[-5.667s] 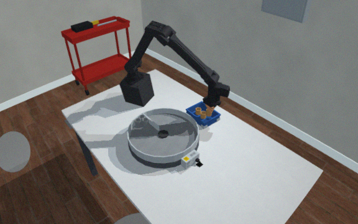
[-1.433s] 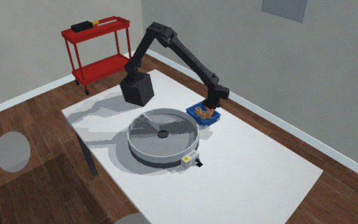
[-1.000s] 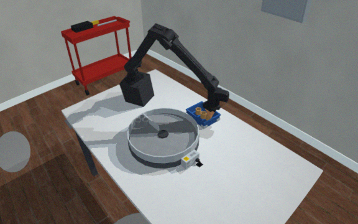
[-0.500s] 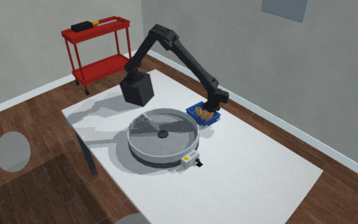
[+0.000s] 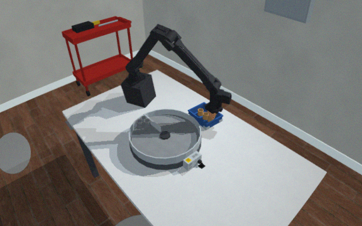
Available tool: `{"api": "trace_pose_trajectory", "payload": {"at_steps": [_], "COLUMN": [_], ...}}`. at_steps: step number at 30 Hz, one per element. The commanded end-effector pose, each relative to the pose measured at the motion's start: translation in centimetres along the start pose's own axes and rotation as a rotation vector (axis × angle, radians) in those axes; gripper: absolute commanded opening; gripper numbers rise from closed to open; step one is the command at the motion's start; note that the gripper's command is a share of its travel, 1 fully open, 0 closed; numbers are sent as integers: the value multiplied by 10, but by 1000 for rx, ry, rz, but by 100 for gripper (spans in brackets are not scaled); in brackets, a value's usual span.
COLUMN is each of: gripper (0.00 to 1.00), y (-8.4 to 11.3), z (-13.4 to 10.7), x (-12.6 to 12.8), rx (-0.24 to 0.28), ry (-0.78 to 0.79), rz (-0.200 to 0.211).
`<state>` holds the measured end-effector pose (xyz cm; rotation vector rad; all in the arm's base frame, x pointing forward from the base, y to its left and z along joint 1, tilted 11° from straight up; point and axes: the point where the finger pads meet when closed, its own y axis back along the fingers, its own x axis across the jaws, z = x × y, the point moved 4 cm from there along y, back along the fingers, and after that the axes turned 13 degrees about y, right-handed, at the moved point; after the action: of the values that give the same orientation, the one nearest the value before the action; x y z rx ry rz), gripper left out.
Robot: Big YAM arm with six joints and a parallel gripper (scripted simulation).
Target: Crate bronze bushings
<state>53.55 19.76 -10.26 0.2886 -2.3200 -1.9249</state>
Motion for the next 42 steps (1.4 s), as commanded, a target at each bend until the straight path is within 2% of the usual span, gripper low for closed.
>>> {"api": "trace_pose_trajectory", "payload": {"at_steps": [1, 18, 23, 27, 42], "gripper": [0, 0, 0, 0, 0], "y": [20, 20, 16, 24, 23], "z": [-4, -4, -8, -6, -6], "x": [-23, -23, -12, -22, -21], "rx": [-10, -10, -8, -12, -11], "ry": [-4, -4, -5, -7, -6], "rz": [-54, -54, -43, -63, -61]}}
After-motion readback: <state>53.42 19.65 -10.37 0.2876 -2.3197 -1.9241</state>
